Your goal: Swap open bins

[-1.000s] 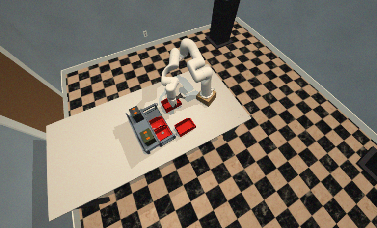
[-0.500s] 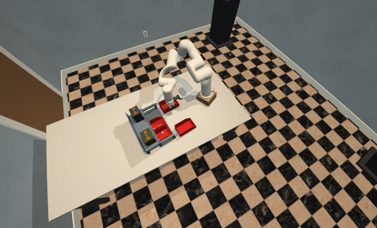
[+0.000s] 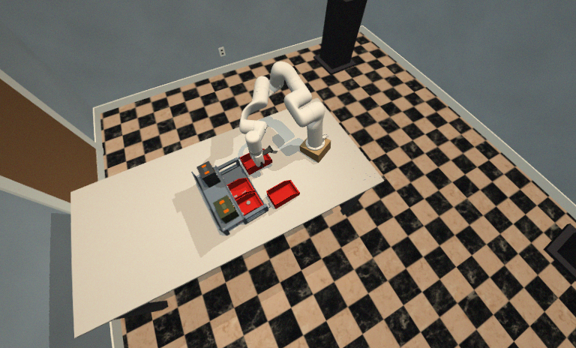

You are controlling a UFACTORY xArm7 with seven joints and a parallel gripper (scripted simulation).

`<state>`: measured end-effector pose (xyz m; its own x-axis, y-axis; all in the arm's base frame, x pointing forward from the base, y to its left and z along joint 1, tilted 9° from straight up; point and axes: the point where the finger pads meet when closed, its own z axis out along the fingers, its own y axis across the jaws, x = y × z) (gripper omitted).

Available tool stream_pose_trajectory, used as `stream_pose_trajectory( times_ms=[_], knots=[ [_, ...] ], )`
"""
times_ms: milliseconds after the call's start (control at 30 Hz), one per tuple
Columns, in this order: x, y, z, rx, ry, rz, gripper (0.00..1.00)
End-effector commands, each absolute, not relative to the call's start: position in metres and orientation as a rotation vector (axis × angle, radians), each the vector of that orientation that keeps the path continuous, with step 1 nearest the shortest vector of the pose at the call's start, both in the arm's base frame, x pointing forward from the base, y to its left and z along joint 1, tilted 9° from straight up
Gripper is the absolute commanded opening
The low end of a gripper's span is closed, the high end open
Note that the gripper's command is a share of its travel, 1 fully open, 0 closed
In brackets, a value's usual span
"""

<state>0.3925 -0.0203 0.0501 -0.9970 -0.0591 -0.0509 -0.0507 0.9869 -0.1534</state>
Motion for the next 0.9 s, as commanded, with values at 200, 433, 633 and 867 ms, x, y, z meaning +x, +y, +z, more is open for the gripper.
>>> stream_pose_trajectory(
  times_ms=[200, 433, 633, 867],
  knots=[
    [0.3959, -0.0192, 0.0543, -0.079, 3.141, -0.244, 0.0],
    [0.3993, -0.0179, 0.059, -0.069, 3.249, -0.258, 0.0],
    [0.3994, -0.0178, 0.0591, -0.068, 3.252, -0.258, 0.0],
    [0.3994, -0.0178, 0.0591, -0.068, 3.252, -0.258, 0.0]
  ],
)
